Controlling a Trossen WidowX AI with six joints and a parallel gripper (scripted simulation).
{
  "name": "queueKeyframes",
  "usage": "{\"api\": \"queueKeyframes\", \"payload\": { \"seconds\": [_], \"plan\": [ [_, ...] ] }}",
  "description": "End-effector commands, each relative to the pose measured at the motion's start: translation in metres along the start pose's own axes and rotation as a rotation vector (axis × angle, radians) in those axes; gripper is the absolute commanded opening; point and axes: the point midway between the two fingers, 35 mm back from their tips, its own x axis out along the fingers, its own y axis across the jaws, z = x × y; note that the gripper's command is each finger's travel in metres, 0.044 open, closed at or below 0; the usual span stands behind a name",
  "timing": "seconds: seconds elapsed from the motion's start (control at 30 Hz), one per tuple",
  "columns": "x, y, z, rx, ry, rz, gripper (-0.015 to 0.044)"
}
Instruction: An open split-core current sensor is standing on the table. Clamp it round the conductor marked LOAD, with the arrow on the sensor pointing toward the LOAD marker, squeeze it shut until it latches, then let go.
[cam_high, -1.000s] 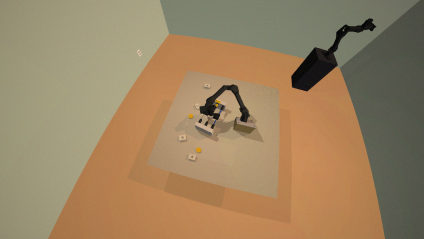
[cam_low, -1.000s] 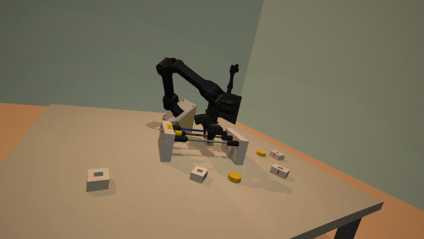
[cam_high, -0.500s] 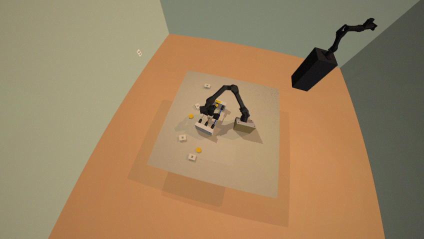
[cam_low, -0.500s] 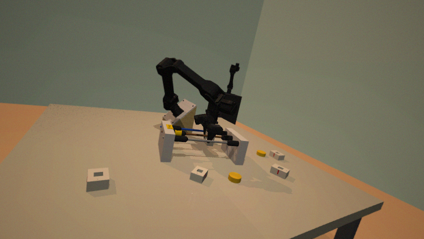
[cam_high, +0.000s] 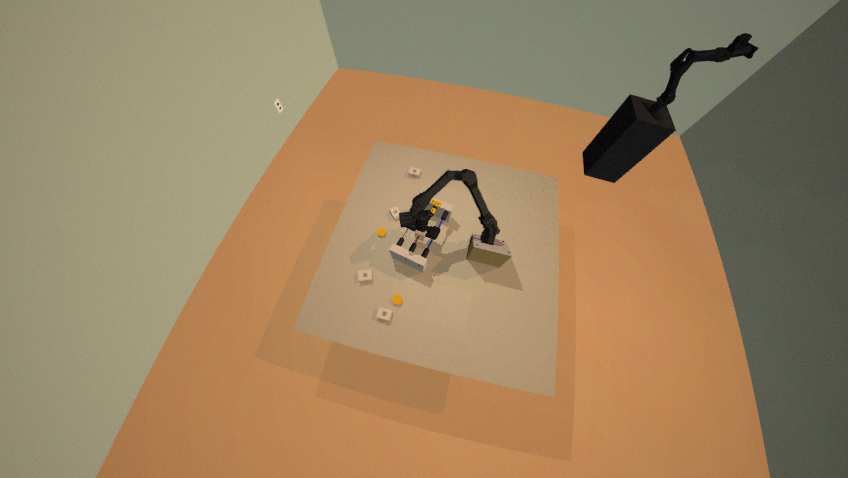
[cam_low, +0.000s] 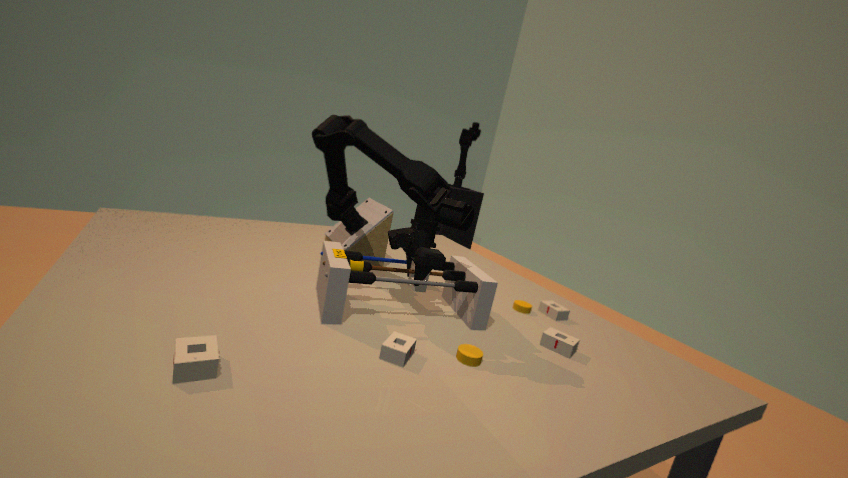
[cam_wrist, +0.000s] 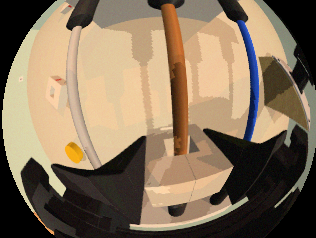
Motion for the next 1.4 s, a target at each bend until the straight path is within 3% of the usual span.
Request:
{"api": "queueKeyframes", "payload": {
  "seconds": [0.0,0.53,0.9,1.37],
  "plan": [
    [-0.0002,0.0002,-0.0003,0.000,0.000,0.001,0.0000],
    [0.0052,0.0014,0.0000,0.001,0.000,0.000,0.0000],
    [0.0009,0.0008,-0.0002,-0.001,0.001,0.000,0.0274],
    [0.0009,0.0008,-0.0002,-0.001,0.001,0.000,0.0274]
  ]
}}
